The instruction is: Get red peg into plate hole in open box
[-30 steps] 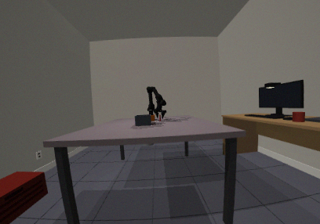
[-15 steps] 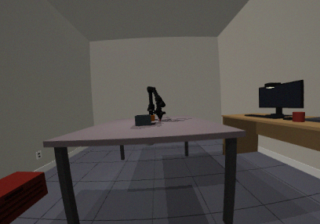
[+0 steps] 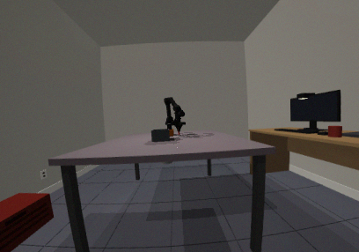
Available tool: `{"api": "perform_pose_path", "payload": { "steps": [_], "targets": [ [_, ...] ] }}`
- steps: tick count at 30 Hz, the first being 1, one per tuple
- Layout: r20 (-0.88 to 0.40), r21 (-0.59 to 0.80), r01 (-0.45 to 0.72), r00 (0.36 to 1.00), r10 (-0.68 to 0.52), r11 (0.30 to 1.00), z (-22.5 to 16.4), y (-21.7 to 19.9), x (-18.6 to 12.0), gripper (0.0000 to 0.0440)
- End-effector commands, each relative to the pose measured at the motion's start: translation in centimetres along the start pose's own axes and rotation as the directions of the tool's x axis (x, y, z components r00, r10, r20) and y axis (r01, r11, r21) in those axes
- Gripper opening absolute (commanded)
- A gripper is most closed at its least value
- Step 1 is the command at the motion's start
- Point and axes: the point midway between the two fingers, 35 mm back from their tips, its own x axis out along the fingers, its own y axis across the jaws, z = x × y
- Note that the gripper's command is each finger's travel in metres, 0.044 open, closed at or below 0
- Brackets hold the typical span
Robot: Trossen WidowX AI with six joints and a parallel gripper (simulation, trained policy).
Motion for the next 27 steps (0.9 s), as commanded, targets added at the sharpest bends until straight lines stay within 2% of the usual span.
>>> {"api": "perform_pose_path", "payload": {
  "steps": [1, 17, 27],
  "targets": [
    [0.031, -0.026, -0.024, 0.999, 0.025, 0.999, 0.7, 0.6, -1.2, 0.001],
    [0.172, -0.05, -0.102, 0.979, 0.109, 0.993, 6.1, 3.5, -7.9, 0.0],
    [0.225, 0.028, -0.119, 0.968, 0.109, 0.993, 10.8, 3.6, -9.5, 0.0]
  ]
}}
